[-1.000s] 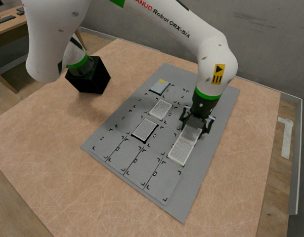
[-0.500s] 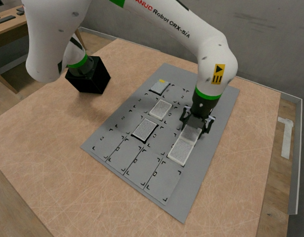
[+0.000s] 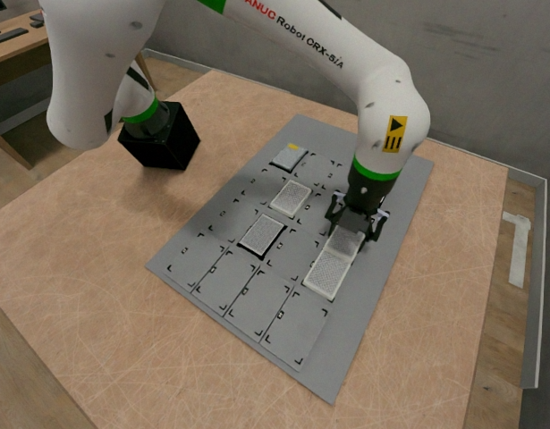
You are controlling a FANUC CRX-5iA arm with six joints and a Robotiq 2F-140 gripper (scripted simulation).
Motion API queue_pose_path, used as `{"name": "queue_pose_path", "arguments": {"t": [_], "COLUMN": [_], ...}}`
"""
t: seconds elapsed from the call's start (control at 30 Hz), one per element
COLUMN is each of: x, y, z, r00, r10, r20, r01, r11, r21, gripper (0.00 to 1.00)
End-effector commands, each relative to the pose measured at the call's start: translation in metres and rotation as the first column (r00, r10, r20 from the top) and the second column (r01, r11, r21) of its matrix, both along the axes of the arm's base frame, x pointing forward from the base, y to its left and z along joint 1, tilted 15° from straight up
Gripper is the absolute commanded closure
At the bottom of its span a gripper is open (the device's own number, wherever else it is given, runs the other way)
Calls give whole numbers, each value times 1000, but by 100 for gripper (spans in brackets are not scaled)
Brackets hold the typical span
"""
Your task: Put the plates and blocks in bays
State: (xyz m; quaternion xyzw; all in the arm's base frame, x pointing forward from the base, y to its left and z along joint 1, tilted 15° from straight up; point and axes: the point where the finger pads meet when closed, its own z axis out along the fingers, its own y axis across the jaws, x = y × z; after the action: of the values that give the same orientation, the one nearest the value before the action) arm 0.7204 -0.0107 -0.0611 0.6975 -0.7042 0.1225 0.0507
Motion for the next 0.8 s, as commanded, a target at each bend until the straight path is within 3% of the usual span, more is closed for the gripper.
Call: {"name": "queue_pose_path", "arguments": {"t": [0.0,0.77], "x": [1,1], "y": [1,1], "z": [1,1], "r00": [1000,1000], "r10": [1,1], "r20": [2,2], "r01": [-1,-1], "r11": [1000,1000], "r21": [0,0], "gripper": [40,41]}}
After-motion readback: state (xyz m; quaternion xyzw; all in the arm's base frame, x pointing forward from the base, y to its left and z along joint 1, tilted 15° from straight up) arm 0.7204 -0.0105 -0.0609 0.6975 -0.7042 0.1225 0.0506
